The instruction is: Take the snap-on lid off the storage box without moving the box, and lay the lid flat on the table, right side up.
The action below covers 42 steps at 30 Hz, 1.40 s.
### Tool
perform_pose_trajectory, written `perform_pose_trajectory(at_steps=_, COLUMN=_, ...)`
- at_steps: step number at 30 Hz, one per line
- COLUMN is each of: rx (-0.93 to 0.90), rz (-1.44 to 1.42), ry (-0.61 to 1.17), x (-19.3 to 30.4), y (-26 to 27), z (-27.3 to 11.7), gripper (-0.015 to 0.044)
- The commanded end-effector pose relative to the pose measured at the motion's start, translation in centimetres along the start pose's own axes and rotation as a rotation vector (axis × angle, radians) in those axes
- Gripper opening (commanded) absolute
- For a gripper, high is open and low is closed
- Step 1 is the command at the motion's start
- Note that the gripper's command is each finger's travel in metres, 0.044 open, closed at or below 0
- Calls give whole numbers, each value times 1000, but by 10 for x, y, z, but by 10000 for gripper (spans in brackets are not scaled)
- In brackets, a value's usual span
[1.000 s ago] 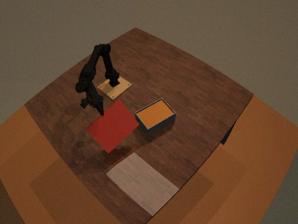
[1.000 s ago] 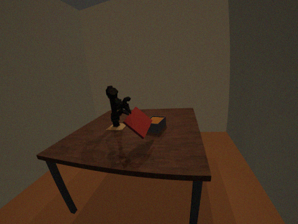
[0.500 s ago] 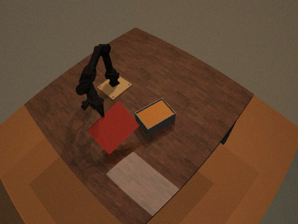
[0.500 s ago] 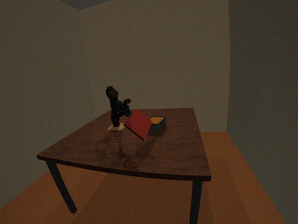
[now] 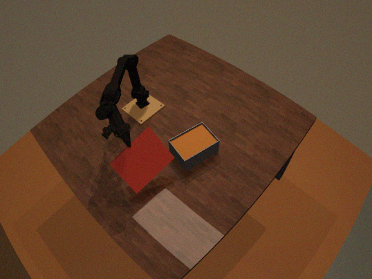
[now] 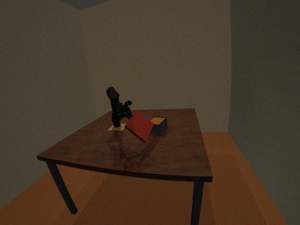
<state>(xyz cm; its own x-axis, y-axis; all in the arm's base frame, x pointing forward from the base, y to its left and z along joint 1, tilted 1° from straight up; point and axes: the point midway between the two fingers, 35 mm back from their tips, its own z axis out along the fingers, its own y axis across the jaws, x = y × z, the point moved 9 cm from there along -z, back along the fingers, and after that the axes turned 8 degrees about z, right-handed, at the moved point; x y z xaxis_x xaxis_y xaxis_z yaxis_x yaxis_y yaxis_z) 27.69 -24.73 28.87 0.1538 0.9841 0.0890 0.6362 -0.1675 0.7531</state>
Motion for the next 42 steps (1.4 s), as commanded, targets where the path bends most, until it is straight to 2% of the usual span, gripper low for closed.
perform_pose_trajectory(at_steps=1, rx=-14, rz=-9, ry=0, x=1, y=-1, z=-1, gripper=0)
perform_pose_trajectory(at_steps=42, rx=-14, rz=-9, ry=0, x=-3, y=-25, z=21, gripper=0)
